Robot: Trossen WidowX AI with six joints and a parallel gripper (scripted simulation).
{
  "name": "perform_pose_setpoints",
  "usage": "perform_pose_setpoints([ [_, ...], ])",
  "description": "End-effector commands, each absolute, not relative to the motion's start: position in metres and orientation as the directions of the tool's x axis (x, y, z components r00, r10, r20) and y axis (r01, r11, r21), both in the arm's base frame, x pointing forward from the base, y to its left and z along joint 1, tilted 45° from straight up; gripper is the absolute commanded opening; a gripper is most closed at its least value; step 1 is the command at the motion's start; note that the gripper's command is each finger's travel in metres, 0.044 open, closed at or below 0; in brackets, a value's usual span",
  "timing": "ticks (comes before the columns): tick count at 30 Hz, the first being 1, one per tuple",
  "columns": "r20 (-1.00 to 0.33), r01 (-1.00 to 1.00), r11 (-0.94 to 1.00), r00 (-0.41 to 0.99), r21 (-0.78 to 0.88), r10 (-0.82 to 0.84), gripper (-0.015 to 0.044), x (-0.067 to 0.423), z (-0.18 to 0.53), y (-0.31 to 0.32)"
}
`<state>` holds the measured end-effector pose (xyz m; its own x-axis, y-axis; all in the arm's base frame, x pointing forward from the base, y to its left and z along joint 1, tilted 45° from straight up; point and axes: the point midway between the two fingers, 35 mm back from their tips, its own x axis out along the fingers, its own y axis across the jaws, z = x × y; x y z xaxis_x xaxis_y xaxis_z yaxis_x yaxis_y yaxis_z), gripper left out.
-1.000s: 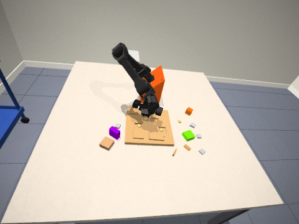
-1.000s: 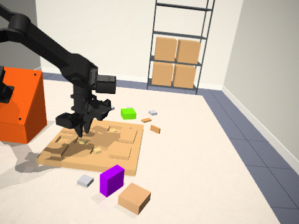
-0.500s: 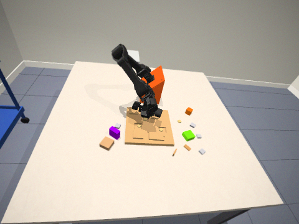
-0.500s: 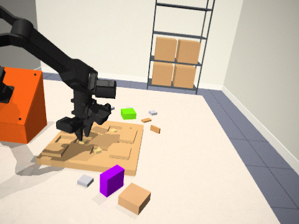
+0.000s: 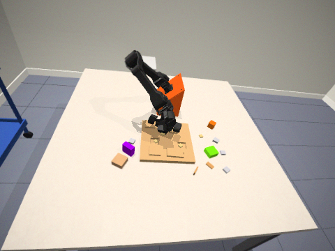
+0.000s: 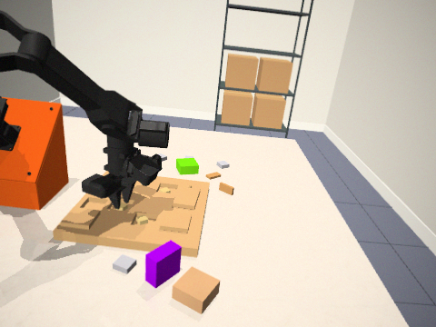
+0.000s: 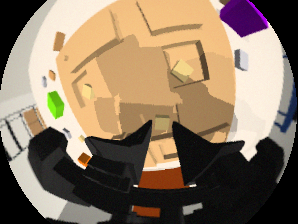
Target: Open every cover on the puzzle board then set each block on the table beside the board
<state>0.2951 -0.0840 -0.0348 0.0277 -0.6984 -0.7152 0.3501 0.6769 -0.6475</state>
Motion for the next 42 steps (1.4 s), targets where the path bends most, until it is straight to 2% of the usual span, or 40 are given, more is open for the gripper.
perform_pose_setpoints([
  [1,-0.713,0.344,0.676,0.028,-0.652,-0.701,0.0144,0.295,-0.038,-0.086],
  [4,-0.712,0.344,0.676,0.028,-0.652,-0.701,0.0144,0.295,-0.039,-0.087],
  [14,-0.715,0.351,0.676,0.027,-0.648,-0.699,0.008,0.295,-0.037,-0.087],
  [42,-0.715,0.347,0.678,0.028,-0.648,-0.698,0.008,0.295,-0.017,-0.064],
])
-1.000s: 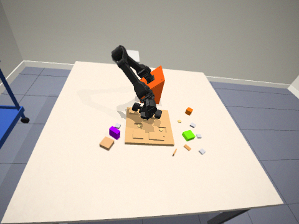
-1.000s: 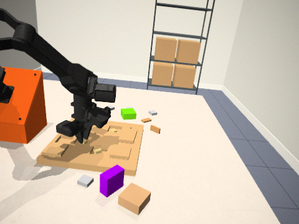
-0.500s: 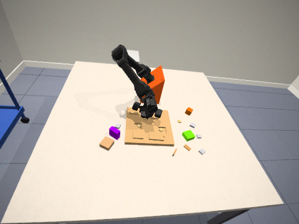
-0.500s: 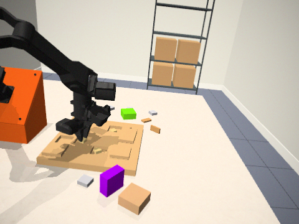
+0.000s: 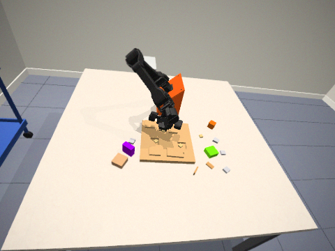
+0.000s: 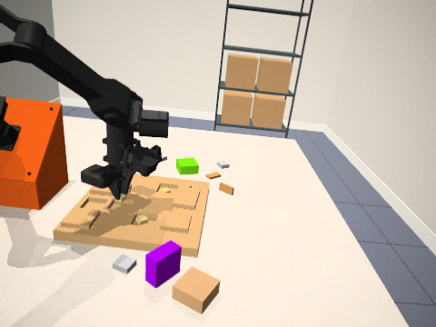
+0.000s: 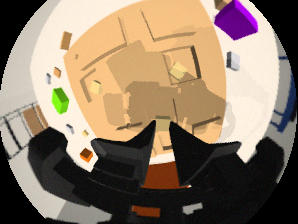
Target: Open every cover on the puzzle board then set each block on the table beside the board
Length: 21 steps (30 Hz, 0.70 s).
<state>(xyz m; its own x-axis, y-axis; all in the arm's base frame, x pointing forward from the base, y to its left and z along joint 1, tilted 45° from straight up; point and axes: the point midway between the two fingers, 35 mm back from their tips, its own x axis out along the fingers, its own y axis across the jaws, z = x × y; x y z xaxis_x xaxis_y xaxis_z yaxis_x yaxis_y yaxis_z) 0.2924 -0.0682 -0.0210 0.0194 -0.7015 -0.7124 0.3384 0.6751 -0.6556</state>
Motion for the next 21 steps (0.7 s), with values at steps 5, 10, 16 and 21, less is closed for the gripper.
perform_pose_setpoints([
  [5,-0.715,0.346,0.678,0.028,-0.649,-0.699,0.008,0.294,-0.012,-0.06],
  [10,-0.714,0.345,0.677,0.028,-0.65,-0.699,0.008,0.294,-0.007,-0.055],
  [16,-0.715,0.345,0.678,0.028,-0.65,-0.699,0.008,0.294,-0.001,-0.049],
  [21,-0.715,0.344,0.679,0.028,-0.649,-0.698,0.008,0.294,0.008,-0.04],
])
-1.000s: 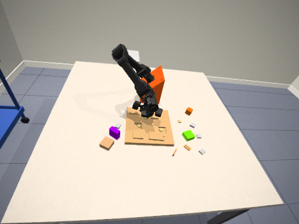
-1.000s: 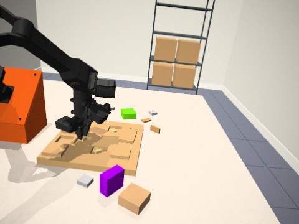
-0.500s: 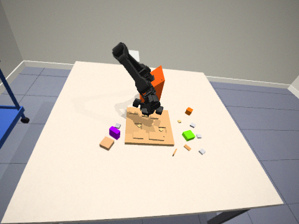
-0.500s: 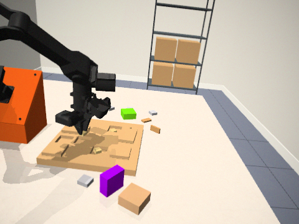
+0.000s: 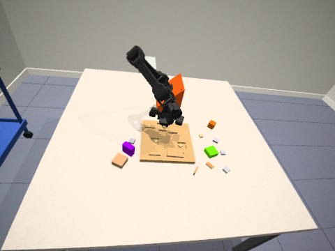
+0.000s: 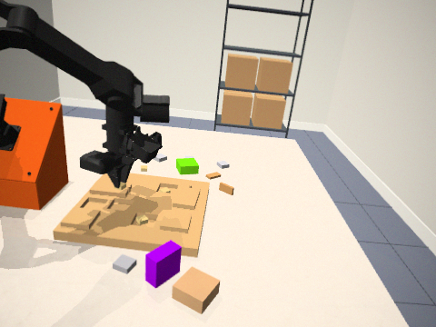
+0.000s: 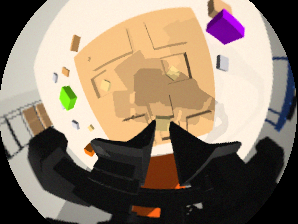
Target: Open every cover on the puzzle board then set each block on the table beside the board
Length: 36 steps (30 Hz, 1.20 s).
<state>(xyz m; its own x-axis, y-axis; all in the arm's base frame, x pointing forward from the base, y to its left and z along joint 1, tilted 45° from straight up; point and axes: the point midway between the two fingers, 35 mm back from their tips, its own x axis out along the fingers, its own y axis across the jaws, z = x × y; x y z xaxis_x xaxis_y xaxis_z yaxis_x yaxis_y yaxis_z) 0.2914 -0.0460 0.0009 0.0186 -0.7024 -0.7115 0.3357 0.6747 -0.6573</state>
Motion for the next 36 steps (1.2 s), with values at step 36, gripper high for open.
perform_pose_setpoints([
  [36,-0.741,0.336,0.706,0.035,-0.623,-0.671,0.008,0.292,-0.025,0.051],
])
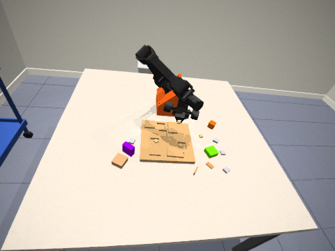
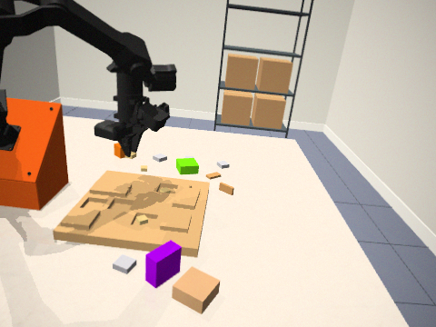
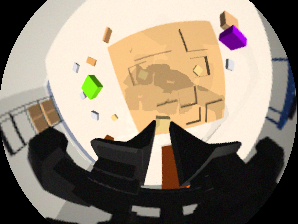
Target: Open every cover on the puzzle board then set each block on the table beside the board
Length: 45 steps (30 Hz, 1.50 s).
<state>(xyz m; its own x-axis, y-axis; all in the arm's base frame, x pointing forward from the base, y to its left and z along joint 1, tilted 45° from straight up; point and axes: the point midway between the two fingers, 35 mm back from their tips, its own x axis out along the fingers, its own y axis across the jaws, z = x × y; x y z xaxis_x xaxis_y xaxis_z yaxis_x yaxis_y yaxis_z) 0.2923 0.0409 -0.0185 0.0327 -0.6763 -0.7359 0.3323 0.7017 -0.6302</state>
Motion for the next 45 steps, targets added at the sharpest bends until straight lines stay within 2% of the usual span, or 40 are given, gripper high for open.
perform_pose_setpoints([
  [1,-0.741,0.336,0.707,0.035,-0.623,-0.67,0.008,0.292,-0.028,0.054],
  [45,-0.725,0.344,0.688,0.028,-0.639,-0.688,0.008,0.223,-0.14,0.157],
])
